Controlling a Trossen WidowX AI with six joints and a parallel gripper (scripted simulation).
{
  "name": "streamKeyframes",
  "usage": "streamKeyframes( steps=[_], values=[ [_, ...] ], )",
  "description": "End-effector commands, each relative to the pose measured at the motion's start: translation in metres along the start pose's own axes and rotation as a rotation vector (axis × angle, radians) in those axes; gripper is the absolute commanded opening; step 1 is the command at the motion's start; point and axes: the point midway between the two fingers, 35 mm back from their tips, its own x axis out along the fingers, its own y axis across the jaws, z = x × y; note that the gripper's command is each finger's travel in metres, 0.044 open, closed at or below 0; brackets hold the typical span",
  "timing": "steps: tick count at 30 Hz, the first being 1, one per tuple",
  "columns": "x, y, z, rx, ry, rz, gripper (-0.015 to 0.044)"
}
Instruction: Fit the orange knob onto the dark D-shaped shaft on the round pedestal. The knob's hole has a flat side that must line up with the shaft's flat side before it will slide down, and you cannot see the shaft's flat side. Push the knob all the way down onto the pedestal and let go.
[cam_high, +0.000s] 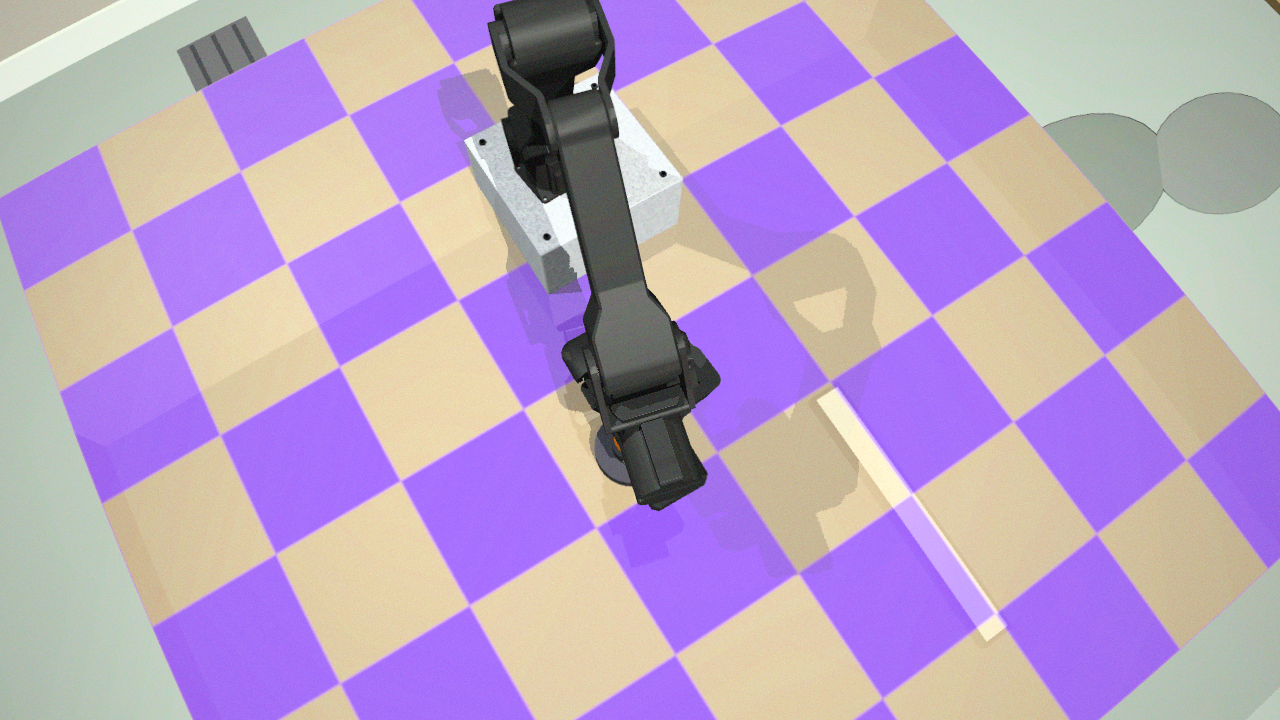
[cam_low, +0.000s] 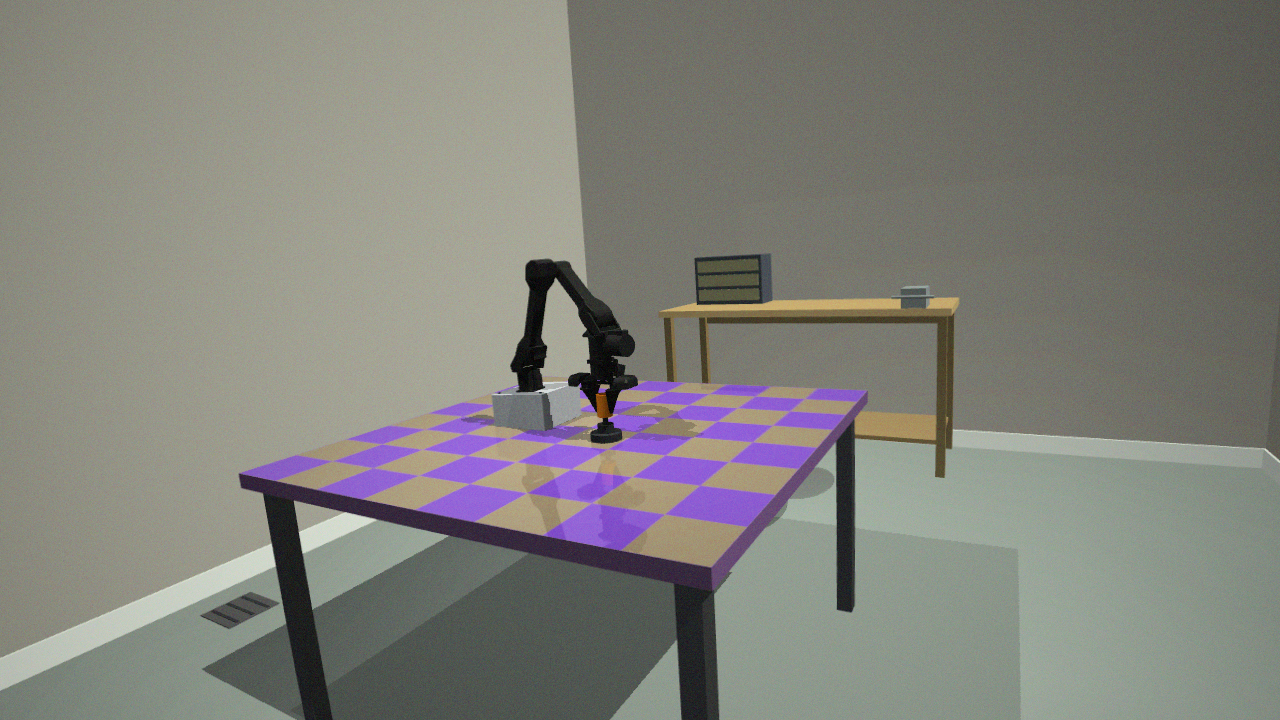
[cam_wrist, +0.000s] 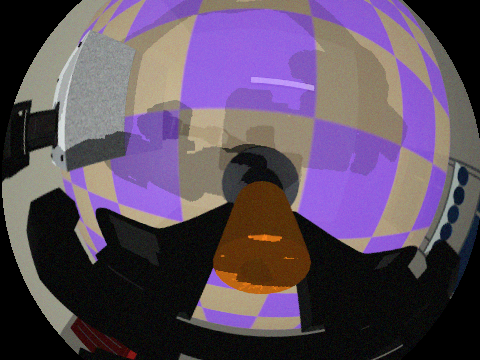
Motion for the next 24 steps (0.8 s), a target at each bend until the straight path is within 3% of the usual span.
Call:
streamKeyframes(
  steps=[1, 24],
  values=[
    [0.0018, 0.0004, -0.0002, -0.037, 0.003, 0.001, 0.0],
    [0.0044, 0.0008, -0.0006, -0.037, 0.003, 0.001, 0.0]
  ],
)
